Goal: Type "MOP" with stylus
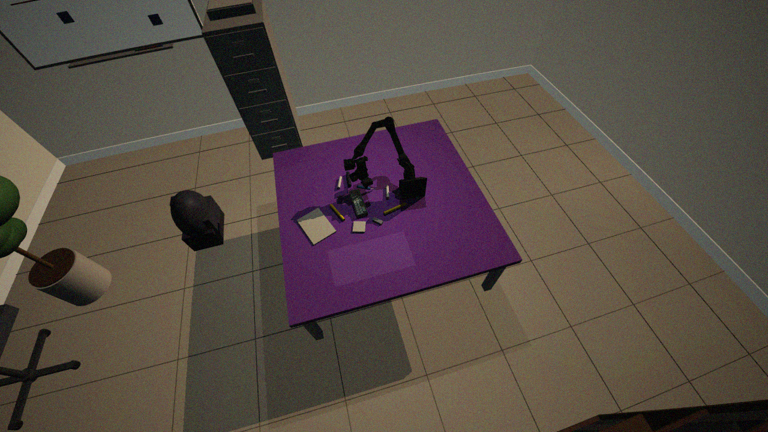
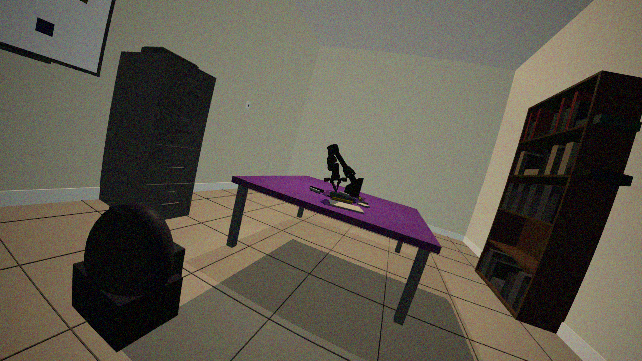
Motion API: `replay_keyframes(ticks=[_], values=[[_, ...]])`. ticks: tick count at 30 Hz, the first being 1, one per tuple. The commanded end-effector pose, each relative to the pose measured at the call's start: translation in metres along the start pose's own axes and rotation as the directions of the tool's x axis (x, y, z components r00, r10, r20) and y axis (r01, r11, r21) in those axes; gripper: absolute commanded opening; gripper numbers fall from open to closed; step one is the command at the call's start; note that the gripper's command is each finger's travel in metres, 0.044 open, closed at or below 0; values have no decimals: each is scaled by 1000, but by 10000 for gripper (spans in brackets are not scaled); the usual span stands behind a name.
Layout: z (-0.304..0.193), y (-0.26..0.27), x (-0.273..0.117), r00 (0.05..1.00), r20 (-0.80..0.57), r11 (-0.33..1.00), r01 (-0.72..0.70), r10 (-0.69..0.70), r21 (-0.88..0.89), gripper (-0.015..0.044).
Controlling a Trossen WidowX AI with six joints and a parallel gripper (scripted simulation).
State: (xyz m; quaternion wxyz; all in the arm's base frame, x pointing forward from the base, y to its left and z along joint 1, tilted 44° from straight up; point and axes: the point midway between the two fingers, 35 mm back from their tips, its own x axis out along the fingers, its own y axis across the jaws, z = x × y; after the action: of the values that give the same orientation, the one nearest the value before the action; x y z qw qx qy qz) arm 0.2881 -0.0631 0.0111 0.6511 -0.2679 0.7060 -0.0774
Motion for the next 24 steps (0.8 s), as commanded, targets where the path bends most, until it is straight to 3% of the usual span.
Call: replay_keyframes(ticks=[1, 13, 24], values=[[8, 17, 3, 994, 106, 998, -27, 33, -64, 0], [29, 54, -4, 915, 389, 973, -16, 108, -232, 0], [39, 84, -22, 769, 615, 926, 86, 173, -368, 0]])
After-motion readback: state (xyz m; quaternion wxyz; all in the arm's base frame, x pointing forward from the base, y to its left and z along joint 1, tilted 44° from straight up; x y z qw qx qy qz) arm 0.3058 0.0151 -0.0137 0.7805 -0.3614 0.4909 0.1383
